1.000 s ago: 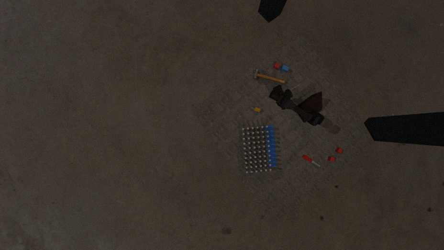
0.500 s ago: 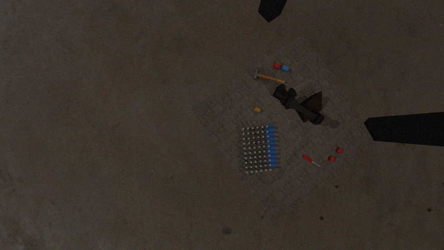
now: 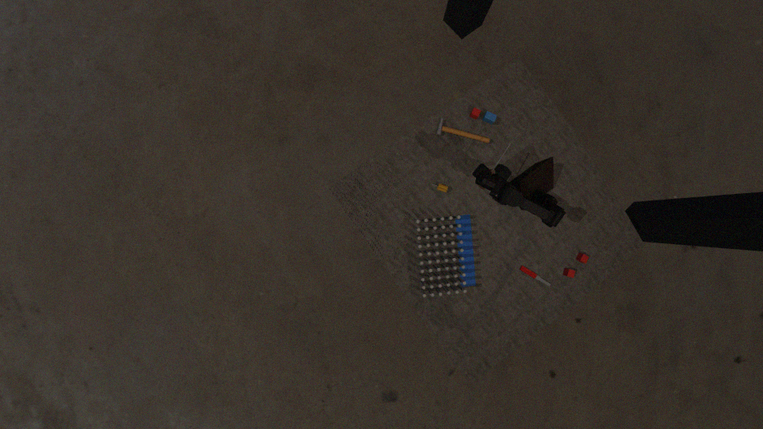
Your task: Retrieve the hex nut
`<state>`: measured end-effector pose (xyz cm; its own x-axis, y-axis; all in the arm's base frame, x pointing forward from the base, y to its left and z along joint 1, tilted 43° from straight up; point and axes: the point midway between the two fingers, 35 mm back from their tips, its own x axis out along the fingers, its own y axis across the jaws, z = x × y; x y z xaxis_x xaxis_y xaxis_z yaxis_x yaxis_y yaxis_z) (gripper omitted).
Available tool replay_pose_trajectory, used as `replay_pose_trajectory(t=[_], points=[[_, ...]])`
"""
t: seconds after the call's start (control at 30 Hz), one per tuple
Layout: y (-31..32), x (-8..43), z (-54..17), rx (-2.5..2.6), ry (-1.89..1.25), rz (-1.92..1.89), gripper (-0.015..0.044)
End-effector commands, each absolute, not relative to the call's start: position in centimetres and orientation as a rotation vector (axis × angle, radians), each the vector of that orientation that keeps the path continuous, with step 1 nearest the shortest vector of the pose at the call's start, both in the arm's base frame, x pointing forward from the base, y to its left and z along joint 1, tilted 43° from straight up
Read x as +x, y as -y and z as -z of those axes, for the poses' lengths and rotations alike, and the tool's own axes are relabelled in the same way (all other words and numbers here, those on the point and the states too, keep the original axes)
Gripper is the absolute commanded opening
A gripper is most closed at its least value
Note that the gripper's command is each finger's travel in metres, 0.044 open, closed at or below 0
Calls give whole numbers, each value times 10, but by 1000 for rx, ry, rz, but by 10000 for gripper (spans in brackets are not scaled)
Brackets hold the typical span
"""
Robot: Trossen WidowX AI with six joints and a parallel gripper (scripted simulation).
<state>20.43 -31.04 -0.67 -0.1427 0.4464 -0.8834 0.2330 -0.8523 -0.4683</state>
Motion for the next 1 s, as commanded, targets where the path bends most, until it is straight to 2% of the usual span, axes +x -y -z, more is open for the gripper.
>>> replay_pose_trajectory(t=[0.0,0.37,0.97], points=[[303,215,-10,-2060,880,-2102,0],[283,228,-37,-2209,1051,-2066,0],[226,265,-95,-2680,1621,-1766,0]])
